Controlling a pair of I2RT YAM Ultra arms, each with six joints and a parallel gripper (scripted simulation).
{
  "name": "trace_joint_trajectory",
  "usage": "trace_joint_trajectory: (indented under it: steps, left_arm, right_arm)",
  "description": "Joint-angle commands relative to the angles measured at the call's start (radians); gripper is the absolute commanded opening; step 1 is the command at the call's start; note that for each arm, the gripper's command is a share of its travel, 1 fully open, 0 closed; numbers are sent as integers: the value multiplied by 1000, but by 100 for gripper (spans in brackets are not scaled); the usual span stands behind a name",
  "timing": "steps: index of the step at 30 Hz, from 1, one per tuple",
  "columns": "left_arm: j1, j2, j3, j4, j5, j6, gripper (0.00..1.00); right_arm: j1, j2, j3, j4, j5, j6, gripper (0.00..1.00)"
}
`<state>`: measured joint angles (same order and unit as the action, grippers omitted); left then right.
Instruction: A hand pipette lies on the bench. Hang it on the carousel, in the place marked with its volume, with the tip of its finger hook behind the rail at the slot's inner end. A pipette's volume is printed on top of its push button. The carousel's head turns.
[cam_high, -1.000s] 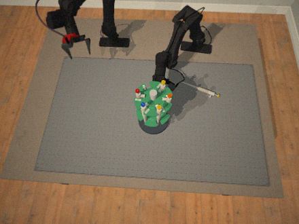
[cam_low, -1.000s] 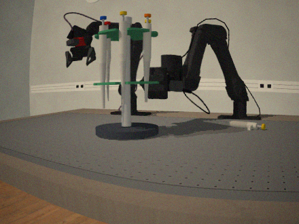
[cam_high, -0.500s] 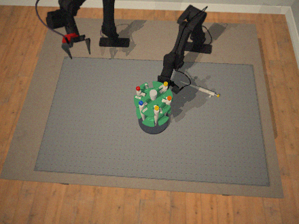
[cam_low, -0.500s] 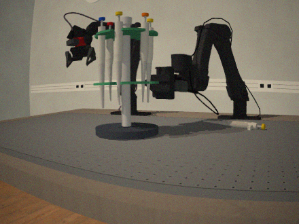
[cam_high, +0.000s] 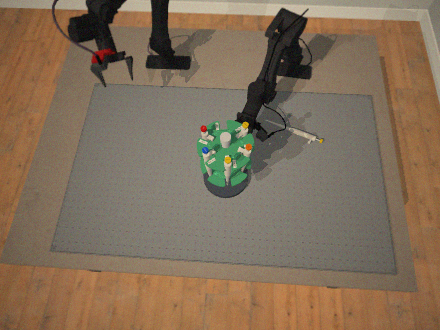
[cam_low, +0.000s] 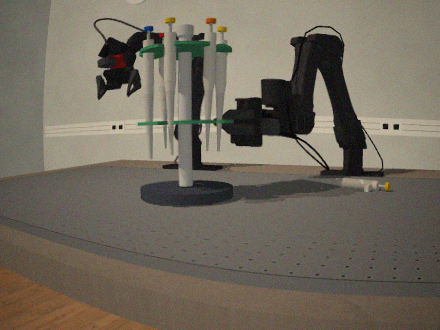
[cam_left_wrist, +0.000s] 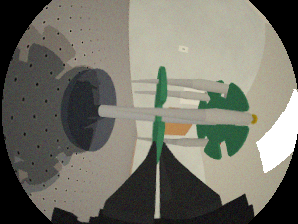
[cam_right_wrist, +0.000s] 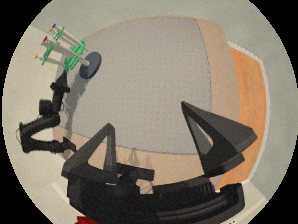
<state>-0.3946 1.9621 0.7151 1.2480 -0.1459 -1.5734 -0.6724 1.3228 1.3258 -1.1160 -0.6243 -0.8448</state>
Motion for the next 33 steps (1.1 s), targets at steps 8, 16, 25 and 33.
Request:
trace_joint_trajectory:
  steps: [8, 16, 25, 33]
  left_arm:
    - [17, -10, 6, -2, 21, 3, 49]
    - [17, -10, 6, -2, 21, 3, 49]
    - [21, -33, -26, -4, 28, 9, 49]
    - [-2, -82, -113, 53, 4, 8, 49]
  right_arm:
    - [-9, -6, 16, 13, -23, -12, 100]
    - [-9, -6, 16, 13, -23, -12, 100]
    - [-9, -6, 16, 13, -23, -12, 100]
    - [-9, -6, 16, 13, -23, -12, 100]
